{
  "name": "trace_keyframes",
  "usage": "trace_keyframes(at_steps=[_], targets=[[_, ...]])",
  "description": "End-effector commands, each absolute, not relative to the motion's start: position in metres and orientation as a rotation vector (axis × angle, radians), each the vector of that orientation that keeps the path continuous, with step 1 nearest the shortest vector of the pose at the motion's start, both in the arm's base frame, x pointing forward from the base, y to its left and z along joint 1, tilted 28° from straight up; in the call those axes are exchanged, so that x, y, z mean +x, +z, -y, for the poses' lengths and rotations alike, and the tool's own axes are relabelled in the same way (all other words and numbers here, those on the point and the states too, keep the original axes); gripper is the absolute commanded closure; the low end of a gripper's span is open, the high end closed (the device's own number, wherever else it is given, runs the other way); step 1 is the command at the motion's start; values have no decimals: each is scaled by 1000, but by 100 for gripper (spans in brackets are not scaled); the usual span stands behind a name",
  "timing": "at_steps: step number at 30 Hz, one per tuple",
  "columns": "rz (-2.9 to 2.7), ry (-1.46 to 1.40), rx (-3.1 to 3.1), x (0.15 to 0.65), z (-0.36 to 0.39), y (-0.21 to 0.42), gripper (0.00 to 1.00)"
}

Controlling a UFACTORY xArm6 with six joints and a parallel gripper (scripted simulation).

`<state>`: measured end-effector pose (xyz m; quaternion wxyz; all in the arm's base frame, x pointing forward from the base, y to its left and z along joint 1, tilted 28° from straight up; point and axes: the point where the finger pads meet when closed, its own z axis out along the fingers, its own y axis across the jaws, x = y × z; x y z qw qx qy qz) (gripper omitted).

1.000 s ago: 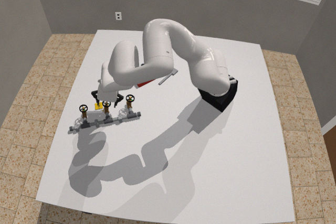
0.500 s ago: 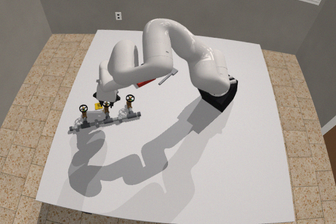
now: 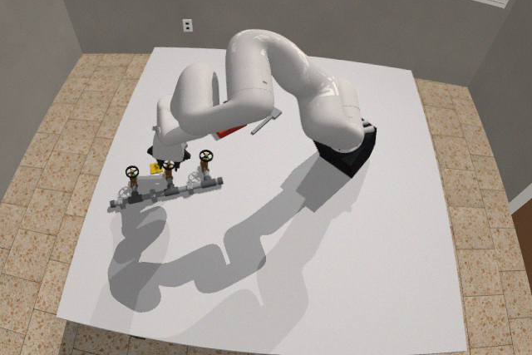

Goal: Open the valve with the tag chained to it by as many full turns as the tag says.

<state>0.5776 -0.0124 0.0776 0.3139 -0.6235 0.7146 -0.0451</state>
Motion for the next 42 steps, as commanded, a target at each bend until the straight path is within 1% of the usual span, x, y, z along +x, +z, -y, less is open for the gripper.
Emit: trace_keyframes(at_steps=[1,13,26,42], targets=[[-1882,-123,-1642,579,13,79,100],[-1834,-148,-1699,579,13,79,100],[-1551,-279,-1981,579,13,79,100],[-677,-582,-2519,579,13,79,100]])
